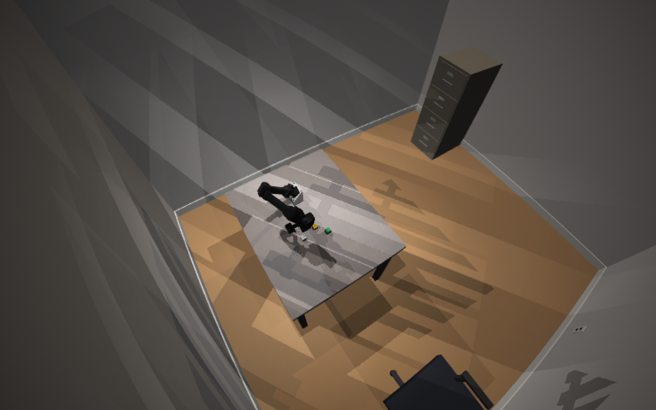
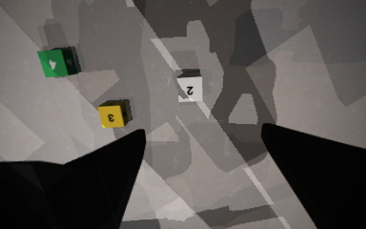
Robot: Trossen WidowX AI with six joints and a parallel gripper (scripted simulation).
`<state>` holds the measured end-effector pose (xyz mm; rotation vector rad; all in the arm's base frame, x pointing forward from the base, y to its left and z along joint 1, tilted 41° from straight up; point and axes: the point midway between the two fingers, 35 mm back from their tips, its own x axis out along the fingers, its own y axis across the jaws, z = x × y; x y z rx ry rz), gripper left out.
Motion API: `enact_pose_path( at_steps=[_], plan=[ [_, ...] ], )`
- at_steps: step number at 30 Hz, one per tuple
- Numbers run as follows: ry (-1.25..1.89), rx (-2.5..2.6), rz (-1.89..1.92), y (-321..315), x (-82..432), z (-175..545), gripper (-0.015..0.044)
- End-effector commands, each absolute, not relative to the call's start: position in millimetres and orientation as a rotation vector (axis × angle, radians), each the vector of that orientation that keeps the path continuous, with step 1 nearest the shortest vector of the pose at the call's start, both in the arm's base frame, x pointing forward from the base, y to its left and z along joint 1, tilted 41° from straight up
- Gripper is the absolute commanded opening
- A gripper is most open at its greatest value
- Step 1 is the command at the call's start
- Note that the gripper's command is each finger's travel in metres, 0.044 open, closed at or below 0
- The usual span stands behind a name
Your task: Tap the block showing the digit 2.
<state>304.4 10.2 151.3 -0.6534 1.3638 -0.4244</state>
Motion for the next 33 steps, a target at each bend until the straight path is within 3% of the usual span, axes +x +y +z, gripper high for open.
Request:
enact_pose_path(
  at_steps=[1, 15, 22, 29, 33],
  plan=[
    [1.368, -0.666, -0.423, 9.6, 304.6, 151.4, 0.04],
    [1.368, -0.666, -0.423, 9.6, 304.6, 151.4, 0.04],
    [1.366, -0.667, -0.426, -40.5, 318.3, 93.1, 0.0216],
    [1.366, -0.668, -0.426, -42.3, 318.4, 91.3, 0.0032],
    [1.366, -0.668, -0.426, -42.3, 318.4, 91.3, 0.002]
  ],
)
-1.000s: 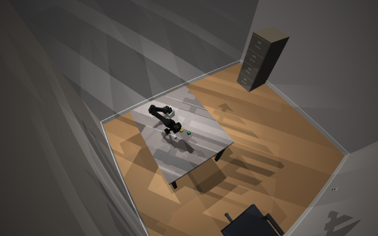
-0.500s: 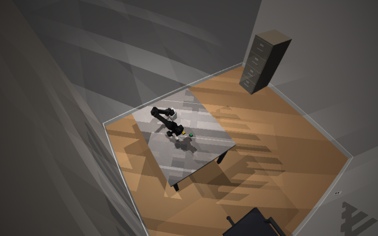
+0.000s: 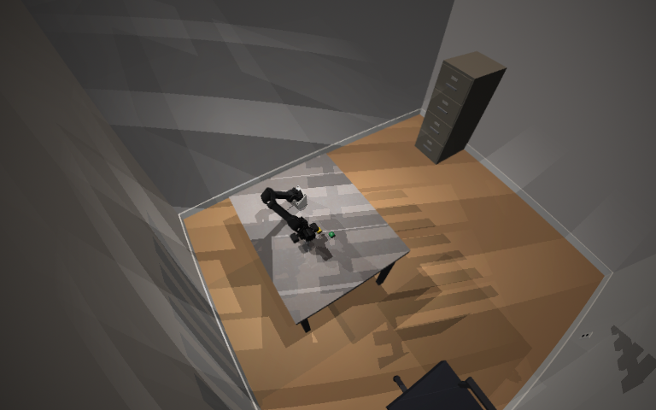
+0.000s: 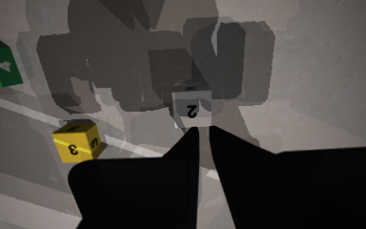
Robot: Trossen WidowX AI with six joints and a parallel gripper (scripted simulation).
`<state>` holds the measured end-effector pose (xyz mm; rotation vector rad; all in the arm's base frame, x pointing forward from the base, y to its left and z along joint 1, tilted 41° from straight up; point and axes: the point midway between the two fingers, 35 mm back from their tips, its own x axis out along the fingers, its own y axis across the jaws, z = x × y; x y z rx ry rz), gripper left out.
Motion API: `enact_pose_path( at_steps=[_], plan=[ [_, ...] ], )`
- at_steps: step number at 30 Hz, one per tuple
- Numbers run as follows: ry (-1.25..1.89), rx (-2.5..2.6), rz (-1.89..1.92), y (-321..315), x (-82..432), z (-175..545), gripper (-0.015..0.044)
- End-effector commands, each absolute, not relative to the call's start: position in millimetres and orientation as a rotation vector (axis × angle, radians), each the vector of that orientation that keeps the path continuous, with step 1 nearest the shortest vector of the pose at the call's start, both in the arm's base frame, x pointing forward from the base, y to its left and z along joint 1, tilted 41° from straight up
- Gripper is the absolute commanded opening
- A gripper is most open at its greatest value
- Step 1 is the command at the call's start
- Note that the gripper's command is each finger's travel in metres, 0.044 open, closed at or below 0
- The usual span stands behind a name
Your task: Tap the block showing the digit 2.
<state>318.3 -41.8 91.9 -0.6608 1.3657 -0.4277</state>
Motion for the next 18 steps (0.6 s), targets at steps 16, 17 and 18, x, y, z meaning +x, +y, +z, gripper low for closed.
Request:
enact_pose_path(
  at_steps=[16, 17, 18],
  plan=[
    [1.366, -0.668, -0.426, -52.8, 321.6, 78.8, 0.002],
    [1.366, -0.668, -0.426, -53.8, 321.8, 77.6, 0.002],
    [1.366, -0.668, -0.427, -54.9, 322.1, 76.4, 0.002]
  ],
)
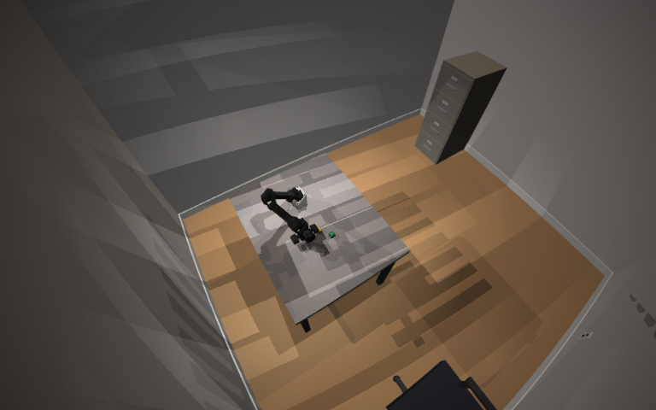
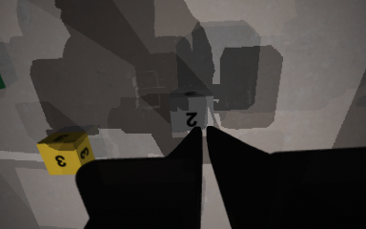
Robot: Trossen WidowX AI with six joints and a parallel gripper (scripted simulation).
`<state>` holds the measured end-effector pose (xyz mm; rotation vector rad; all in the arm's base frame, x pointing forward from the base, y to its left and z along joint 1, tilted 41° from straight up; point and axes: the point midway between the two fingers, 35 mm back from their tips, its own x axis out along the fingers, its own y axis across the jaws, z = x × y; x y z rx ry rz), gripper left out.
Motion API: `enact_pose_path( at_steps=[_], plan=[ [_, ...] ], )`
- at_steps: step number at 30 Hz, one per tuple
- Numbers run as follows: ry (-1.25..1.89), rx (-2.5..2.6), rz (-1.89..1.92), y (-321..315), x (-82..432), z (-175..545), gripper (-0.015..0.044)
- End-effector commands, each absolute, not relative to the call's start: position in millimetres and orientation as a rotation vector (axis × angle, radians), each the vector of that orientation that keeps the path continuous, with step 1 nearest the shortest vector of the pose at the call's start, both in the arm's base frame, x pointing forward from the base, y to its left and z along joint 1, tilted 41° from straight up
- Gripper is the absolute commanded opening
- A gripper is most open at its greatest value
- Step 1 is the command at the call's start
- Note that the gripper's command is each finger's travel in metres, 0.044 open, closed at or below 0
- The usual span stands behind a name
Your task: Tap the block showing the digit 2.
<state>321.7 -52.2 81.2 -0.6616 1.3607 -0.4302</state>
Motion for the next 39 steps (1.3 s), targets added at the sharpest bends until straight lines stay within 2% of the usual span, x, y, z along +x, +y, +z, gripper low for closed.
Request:
enact_pose_path(
  at_steps=[1, 12, 20, 22, 27, 34, 39],
  plan=[
    [1.366, -0.668, -0.427, -55.9, 322.3, 75.2, 0.002],
    [1.366, -0.669, -0.427, -61.6, 323.4, 68.9, 0.002],
    [1.366, -0.668, -0.426, -42.3, 318.4, 91.3, 0.002],
    [1.366, -0.661, -0.414, -30.2, 321.2, 86.1, 0.0072],
    [1.377, -0.626, -0.355, 55.9, 324.8, 48.2, 0.0204],
    [1.397, -0.618, -0.344, 164.6, 285.7, -6.9, 0.0387],
    [1.389, -0.64, -0.384, 224.5, 231.6, -47.2, 0.04]
  ],
)
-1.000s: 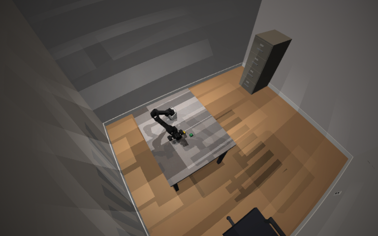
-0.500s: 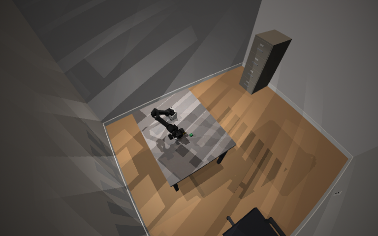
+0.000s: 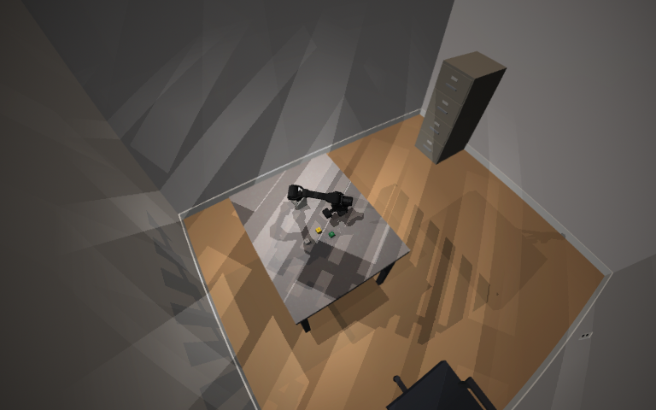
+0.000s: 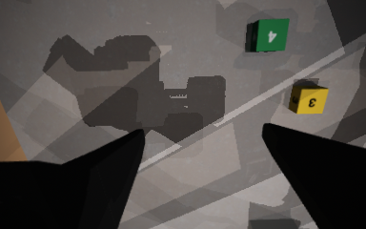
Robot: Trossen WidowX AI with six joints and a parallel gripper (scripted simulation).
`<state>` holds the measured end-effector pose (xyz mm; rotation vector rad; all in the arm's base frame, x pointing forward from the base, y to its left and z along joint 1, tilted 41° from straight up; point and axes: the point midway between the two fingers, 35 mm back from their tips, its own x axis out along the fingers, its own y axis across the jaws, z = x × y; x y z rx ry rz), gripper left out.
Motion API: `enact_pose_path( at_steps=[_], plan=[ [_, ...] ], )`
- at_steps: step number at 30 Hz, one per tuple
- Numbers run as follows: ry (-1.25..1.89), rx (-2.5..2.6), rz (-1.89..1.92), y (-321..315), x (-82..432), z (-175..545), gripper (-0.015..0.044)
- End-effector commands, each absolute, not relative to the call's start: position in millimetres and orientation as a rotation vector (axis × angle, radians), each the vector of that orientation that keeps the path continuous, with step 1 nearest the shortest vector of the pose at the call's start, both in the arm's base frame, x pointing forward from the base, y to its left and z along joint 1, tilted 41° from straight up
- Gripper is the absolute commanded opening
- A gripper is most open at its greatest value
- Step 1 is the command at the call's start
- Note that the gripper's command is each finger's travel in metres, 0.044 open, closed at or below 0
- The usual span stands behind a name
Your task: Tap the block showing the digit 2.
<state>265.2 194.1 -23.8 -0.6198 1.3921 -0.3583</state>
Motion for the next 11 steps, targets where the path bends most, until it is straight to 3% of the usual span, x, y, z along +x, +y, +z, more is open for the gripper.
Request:
enact_pose_path(
  at_steps=[1, 11],
  plan=[
    [1.383, -0.646, -0.396, 233.9, 219.0, -55.1, 0.04],
    [1.375, -0.653, -0.41, 242.8, 205.2, -63.4, 0.04]
  ],
)
